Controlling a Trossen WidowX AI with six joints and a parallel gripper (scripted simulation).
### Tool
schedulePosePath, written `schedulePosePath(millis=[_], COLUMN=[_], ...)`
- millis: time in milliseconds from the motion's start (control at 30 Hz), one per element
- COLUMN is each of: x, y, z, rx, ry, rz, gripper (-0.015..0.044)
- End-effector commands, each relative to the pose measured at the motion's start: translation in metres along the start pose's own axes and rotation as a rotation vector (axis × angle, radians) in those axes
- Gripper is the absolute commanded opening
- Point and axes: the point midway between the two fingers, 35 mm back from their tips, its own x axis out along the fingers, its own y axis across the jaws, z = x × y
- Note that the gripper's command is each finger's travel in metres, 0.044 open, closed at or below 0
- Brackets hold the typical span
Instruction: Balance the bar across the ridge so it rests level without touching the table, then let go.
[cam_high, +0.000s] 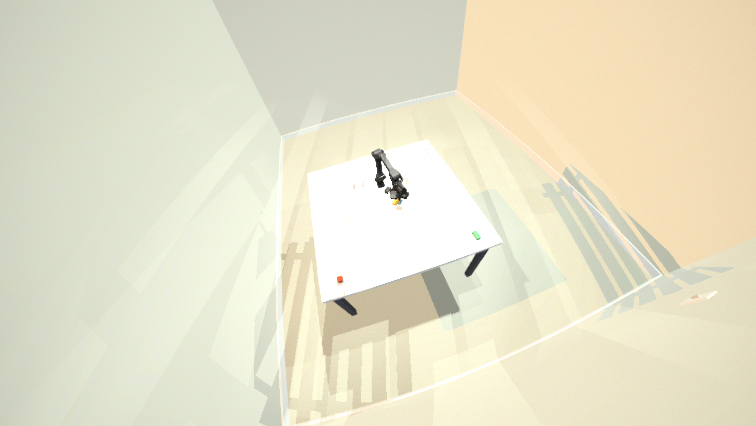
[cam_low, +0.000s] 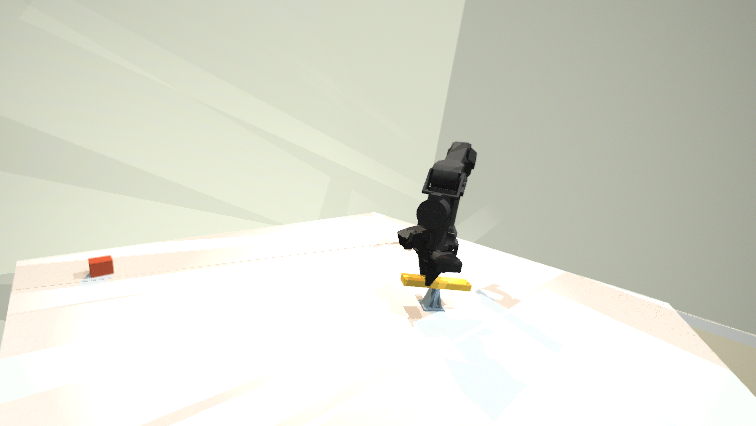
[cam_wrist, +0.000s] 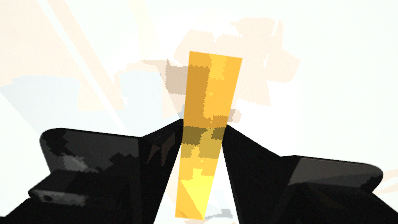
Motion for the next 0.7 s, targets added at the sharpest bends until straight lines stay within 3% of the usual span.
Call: schedulePosePath(millis=[0, 667], x=[0.0013, 0.003], y=[0.0002, 0.0001], z=[-0.0007, -0.0007], rx=[0.002, 0.002], ry=[0.004, 0.004], rz=[0.002, 0.002], gripper=[0.0, 0.0])
